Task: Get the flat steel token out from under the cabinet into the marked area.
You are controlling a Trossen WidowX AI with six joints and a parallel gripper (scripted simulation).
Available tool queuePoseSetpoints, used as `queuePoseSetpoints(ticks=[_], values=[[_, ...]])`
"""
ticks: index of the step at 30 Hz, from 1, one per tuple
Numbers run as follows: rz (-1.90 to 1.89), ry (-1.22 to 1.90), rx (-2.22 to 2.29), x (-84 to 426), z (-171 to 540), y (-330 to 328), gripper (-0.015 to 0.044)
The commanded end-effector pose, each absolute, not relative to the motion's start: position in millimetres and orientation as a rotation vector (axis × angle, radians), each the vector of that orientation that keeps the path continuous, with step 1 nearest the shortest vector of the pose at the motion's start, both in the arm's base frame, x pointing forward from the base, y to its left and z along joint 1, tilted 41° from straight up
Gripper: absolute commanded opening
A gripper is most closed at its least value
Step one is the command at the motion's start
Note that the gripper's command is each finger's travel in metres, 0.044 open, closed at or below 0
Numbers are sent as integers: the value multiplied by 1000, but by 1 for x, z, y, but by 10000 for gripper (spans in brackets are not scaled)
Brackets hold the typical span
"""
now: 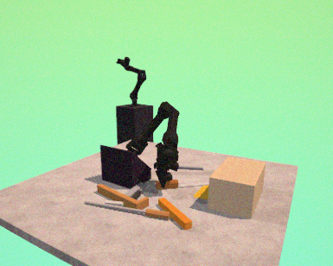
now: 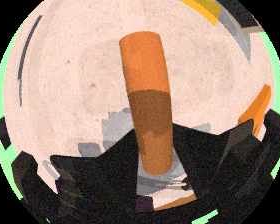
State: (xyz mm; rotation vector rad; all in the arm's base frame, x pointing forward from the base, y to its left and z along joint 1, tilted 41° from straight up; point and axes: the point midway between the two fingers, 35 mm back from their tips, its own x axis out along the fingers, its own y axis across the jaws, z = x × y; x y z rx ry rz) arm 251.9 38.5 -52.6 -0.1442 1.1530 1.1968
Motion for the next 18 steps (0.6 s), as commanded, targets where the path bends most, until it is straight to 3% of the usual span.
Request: queuePoseSetpoints(ticks=[1,18], values=[[1191,1151,-143,254,-56,33,0],[1191,1151,-144,258,-68,19,0]])
